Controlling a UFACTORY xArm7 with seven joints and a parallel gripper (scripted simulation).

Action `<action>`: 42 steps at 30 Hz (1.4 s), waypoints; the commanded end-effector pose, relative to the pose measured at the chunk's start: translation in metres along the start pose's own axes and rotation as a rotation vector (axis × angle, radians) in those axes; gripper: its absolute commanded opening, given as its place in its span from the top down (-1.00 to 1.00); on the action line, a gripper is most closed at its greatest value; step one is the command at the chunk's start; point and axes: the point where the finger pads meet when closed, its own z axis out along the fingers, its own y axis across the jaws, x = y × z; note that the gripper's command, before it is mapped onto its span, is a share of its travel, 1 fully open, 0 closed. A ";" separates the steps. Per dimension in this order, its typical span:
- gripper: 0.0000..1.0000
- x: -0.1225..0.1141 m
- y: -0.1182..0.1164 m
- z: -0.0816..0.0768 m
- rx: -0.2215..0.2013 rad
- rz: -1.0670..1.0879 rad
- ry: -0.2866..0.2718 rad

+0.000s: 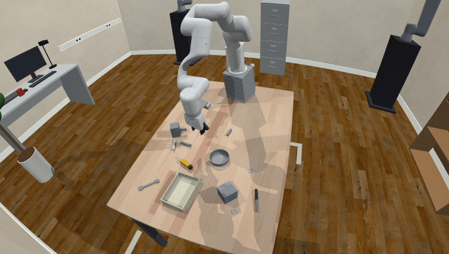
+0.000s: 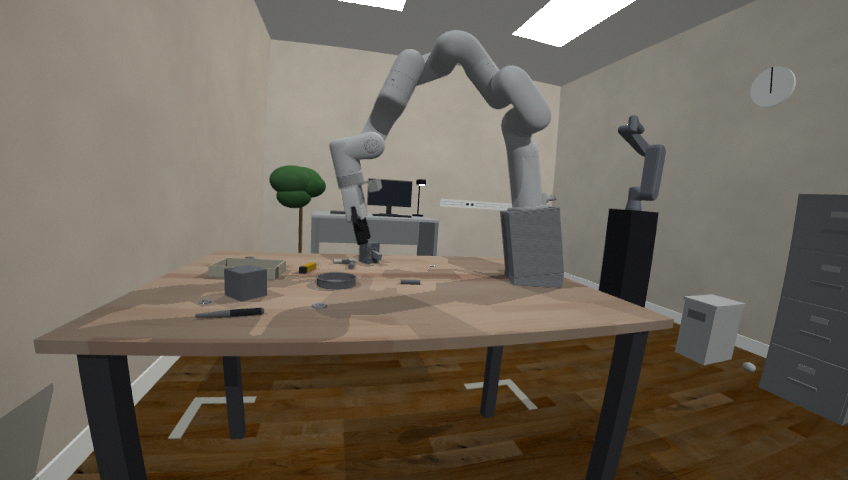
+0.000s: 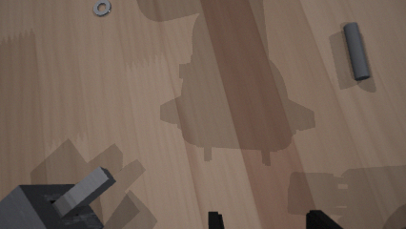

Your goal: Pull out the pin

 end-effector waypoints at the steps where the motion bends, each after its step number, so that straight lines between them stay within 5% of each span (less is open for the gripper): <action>1: -0.03 0.002 -0.040 -0.001 -0.108 0.250 -0.069; 8: -0.03 0.014 -0.096 -0.001 -0.193 0.581 -0.125; 19: -0.03 0.027 -0.137 -0.001 -0.230 0.785 -0.159; 42: -0.03 0.027 -0.141 -0.005 -0.250 0.841 -0.181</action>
